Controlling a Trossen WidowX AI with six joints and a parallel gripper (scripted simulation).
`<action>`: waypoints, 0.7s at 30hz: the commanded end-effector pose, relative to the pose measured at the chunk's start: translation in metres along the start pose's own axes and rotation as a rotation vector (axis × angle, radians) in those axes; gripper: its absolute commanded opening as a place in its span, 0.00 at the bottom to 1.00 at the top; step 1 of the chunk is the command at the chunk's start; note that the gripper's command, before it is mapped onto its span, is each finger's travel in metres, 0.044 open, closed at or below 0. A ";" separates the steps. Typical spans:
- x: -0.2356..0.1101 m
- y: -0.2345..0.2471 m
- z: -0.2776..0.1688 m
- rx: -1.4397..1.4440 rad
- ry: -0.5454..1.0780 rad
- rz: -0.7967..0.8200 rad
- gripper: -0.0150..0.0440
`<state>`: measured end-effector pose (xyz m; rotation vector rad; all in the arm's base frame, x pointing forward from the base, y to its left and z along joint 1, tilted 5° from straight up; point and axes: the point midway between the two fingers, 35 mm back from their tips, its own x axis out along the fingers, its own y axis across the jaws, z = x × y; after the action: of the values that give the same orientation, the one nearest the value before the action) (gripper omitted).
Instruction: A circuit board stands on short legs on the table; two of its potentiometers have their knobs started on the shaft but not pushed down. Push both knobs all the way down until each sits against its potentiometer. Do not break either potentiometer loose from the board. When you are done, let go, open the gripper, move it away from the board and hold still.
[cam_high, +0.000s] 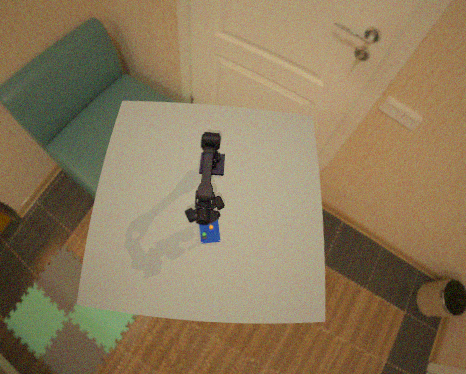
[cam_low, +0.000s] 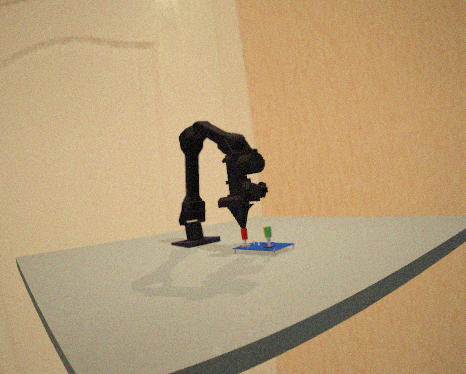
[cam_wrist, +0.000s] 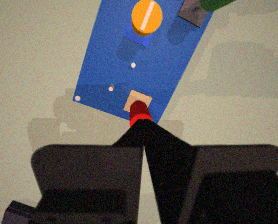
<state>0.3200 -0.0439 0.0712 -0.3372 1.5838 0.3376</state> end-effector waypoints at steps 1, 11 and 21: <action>0.012 0.001 0.001 -0.001 0.009 0.011 0.25; 0.013 0.001 0.001 -0.001 0.009 0.011 0.25; 0.015 0.001 0.001 -0.001 0.009 0.011 0.25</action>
<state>0.3197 -0.0439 0.0665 -0.3371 1.5836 0.3374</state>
